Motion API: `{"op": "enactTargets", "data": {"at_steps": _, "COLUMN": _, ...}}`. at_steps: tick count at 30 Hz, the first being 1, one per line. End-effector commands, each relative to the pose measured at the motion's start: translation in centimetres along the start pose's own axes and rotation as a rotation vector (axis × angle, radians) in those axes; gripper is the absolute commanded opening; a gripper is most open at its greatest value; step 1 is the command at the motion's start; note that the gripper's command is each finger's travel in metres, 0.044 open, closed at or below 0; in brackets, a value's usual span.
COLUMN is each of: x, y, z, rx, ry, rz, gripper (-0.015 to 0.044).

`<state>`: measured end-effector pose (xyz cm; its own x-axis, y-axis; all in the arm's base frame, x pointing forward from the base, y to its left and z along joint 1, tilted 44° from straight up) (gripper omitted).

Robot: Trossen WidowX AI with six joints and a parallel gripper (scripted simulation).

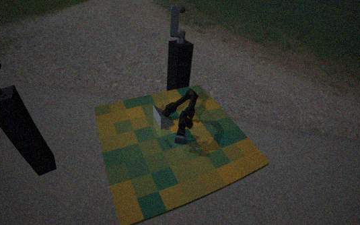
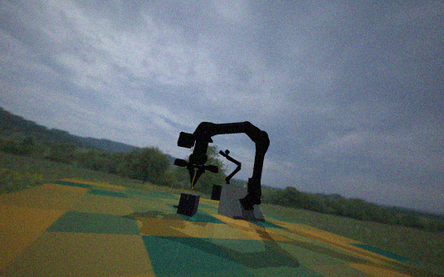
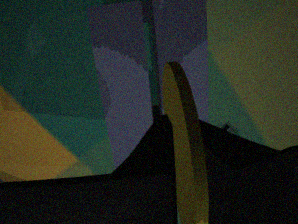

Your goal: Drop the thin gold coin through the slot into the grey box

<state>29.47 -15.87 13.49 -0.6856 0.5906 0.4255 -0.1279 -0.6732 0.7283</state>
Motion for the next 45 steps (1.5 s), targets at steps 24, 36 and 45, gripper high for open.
{"op": "enactTargets", "data": {"at_steps": 24, "x": 0.32, "y": 0.08, "z": 0.48, "rx": 0.002, "ry": -0.01, "rz": 0.002, "gripper": 0.0}}
{"op": "enactTargets", "data": {"at_steps": 36, "x": 0.4, "y": -0.34, "z": 0.36, "rx": 0.004, "ry": -0.009, "rz": 0.004, "gripper": 0.0}}
{"op": "enactTargets", "data": {"at_steps": 45, "x": 0.48, "y": -0.72, "z": 0.29, "rx": 0.004, "ry": -0.019, "rz": 0.004, "gripper": 0.0}}
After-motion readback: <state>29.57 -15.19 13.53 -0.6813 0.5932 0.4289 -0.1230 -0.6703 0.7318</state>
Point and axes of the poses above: the point midway between the two fingers, 35 mm back from their tips, its own y axis back along the fingers, its own x axis across the jaws, z = x × y, the point moved 9 cm from there along y, back along the fingers, and after that the axes turned 5 degrees about -y, right-handed, at the moved point
